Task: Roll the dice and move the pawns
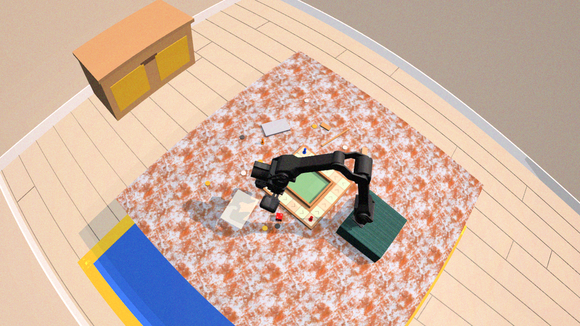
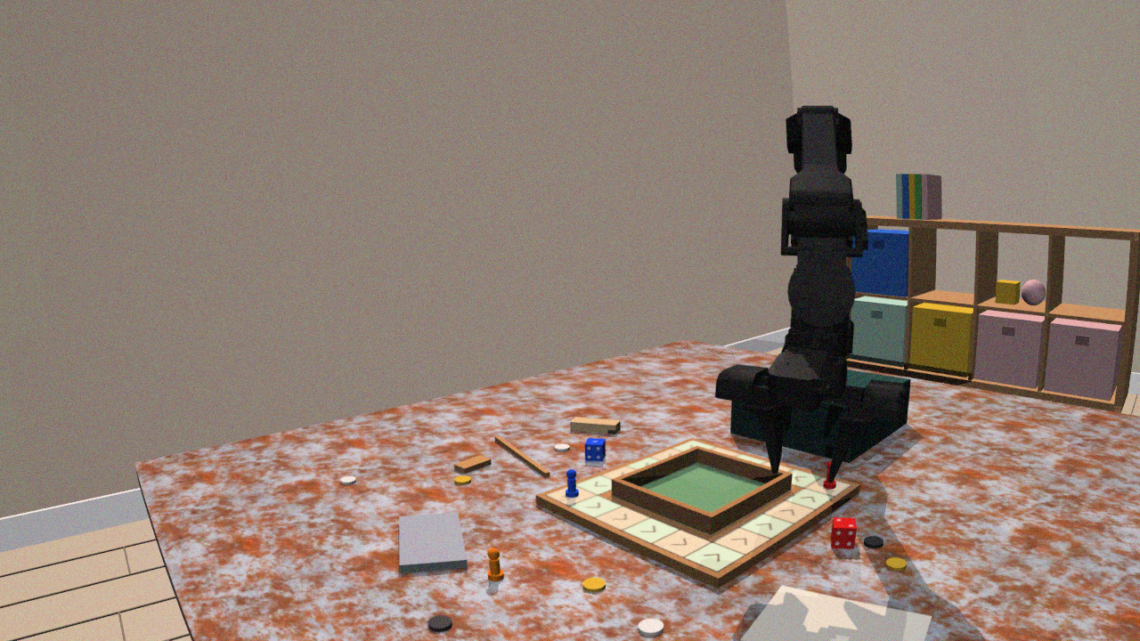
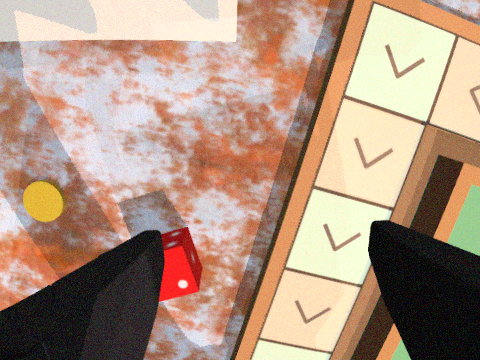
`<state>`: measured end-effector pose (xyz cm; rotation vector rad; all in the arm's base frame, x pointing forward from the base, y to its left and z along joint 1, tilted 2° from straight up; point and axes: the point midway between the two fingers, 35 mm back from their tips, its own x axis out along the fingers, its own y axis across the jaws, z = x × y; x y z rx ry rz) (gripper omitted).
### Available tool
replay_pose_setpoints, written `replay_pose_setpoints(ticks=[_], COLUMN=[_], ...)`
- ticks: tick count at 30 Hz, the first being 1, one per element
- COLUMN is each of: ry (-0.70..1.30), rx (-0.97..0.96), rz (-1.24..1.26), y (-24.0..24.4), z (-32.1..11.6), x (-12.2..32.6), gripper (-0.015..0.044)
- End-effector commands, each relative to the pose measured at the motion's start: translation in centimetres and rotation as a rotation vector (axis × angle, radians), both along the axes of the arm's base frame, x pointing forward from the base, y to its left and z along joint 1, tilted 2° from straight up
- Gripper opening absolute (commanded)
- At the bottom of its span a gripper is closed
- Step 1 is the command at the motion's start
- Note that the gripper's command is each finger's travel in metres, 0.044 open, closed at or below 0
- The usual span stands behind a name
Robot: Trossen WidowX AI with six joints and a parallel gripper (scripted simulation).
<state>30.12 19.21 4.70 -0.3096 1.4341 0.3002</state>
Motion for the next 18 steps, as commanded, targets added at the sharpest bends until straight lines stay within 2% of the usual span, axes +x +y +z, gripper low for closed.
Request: replay_pose_setpoints(ticks=[1, 8, 18], ry=[0.108, 0.113, 0.113], rx=[-0.026, -0.027, -0.027], rz=[0.226, 0.238, 0.238], y=[2.3, 2.4, 2.4], z=[-1.9, -2.0, -4.9], x=[-4.9, -5.2, -5.3], gripper=[0.0275, 0.0275, 0.0275])
